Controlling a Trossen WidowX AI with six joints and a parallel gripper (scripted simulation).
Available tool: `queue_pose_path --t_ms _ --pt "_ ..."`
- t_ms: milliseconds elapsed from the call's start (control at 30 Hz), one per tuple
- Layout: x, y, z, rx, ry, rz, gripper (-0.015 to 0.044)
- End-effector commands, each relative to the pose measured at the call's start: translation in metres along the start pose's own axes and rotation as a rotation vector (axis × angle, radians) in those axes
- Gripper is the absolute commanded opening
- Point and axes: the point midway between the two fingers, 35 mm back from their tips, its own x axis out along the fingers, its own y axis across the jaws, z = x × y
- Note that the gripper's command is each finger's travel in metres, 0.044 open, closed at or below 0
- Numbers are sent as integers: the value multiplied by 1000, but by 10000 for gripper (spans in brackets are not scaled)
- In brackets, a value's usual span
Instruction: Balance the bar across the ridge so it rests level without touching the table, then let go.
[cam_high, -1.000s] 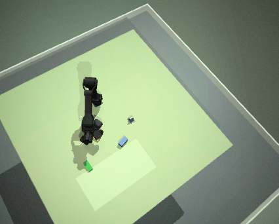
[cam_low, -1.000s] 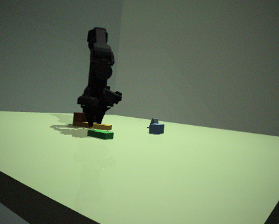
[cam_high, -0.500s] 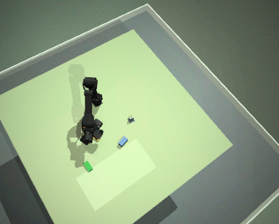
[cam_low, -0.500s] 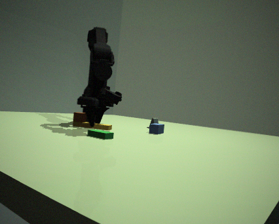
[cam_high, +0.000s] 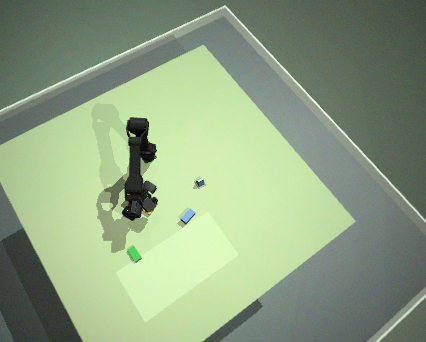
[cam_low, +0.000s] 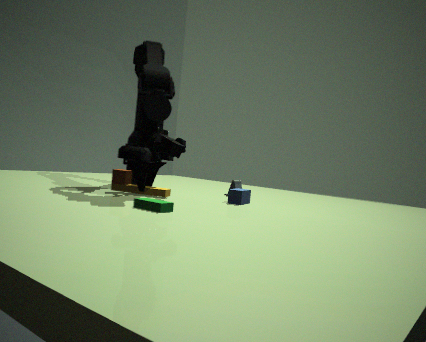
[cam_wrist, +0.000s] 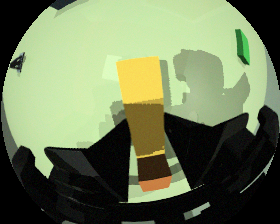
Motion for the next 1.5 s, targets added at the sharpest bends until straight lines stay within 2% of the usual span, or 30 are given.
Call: queue_pose_path --t_ms 0,967,1467 --pt "-14 -5 3 0 -10 -15 0" --pt "-88 -1 1 -3 -12 -14 0" --pt "-91 14 36 58 -16 -12 0"
